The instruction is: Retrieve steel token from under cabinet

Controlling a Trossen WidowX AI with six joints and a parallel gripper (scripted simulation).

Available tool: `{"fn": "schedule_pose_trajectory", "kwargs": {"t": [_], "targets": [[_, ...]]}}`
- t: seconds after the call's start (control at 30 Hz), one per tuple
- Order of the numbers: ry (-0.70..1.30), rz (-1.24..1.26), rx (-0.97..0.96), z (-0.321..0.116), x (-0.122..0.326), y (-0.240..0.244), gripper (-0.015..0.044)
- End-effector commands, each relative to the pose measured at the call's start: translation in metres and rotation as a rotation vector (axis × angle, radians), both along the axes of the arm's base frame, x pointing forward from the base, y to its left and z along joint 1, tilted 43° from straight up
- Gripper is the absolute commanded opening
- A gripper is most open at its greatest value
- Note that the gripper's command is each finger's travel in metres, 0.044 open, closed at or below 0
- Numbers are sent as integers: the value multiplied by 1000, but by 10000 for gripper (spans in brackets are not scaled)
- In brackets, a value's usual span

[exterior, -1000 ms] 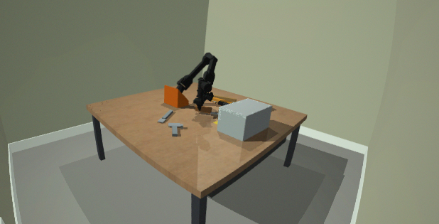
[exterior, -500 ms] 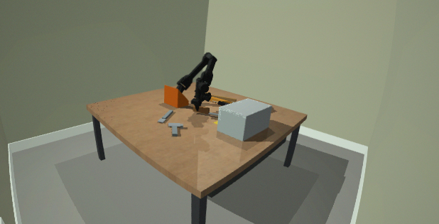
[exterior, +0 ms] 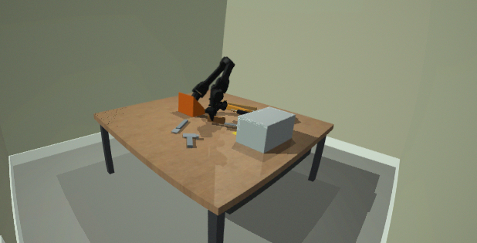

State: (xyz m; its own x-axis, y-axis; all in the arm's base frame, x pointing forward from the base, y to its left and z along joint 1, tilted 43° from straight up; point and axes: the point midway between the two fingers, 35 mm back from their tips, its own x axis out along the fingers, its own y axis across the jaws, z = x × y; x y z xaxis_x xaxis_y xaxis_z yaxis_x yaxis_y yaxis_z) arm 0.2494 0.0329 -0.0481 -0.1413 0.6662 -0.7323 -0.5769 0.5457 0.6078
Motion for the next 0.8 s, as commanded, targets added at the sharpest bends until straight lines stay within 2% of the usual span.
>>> {"fn": "schedule_pose_trajectory", "kwargs": {"t": [0.0, 0.77], "targets": [[-22, -9, 1, -1, 6, -7, 0], [-22, -9, -1, -20, 6, -28, 0]]}}
